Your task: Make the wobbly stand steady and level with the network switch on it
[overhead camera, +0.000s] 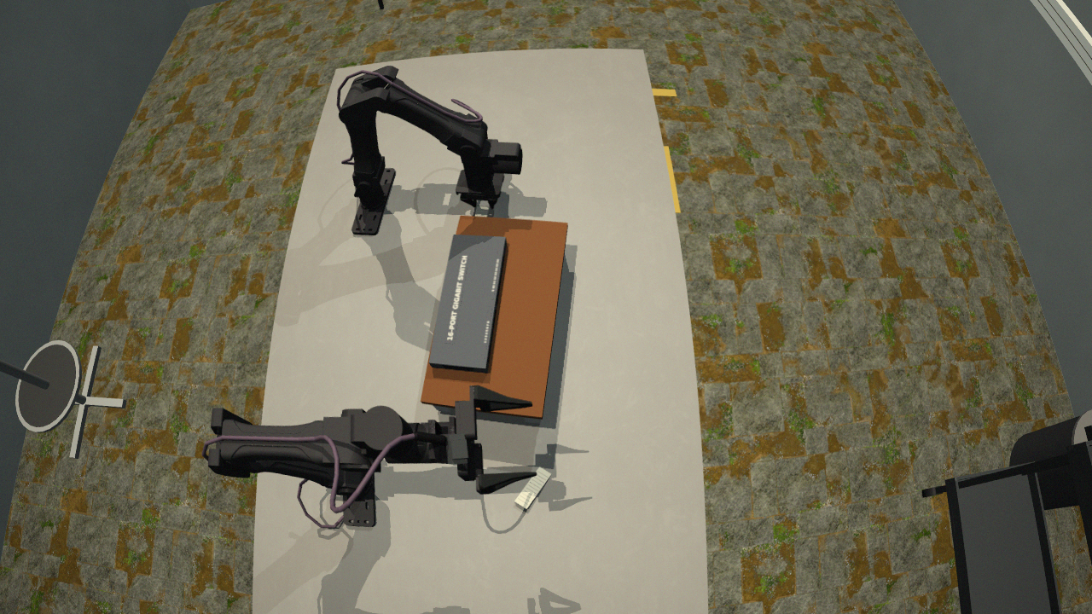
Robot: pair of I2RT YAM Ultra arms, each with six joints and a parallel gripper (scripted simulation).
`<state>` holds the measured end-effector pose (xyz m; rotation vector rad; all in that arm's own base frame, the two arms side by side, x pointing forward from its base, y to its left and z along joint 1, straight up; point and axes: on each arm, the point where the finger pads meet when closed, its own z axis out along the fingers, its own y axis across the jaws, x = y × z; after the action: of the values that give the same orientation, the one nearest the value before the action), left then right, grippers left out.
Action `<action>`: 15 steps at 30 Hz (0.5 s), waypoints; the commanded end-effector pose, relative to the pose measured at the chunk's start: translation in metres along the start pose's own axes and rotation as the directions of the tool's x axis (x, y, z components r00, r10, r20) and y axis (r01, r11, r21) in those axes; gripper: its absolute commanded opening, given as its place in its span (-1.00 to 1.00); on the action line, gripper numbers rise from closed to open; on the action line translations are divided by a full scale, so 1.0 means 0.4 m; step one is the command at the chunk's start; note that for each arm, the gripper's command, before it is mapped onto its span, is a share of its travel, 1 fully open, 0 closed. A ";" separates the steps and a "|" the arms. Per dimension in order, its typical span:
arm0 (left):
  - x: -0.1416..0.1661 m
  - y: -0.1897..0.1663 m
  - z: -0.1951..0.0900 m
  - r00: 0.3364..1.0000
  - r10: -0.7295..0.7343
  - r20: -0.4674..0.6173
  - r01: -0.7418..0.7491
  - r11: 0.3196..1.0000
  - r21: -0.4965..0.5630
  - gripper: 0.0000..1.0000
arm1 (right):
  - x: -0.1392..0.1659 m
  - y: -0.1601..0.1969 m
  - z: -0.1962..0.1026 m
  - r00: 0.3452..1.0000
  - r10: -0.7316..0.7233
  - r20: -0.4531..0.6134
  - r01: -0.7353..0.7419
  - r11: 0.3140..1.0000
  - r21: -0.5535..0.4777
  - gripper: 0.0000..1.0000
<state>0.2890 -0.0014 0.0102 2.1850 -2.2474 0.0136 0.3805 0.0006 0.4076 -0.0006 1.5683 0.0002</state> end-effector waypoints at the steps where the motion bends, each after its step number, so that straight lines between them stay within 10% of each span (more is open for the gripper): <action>1: -0.008 0.000 -0.012 1.000 0.006 0.022 -0.006 1.000 -0.001 -0.16 | -0.044 0.000 -0.026 0.999 0.004 0.039 -0.003 1.000 -0.004 1.00; 15: -0.007 -0.013 -0.094 1.000 0.006 0.023 -0.007 1.000 0.025 -0.16 | -0.044 0.000 -0.026 0.999 0.004 0.039 -0.003 1.000 -0.004 1.00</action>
<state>0.2890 -0.0013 0.0192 2.1846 -2.2469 0.0113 0.3805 0.0006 0.4076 -0.0006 1.5683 0.0002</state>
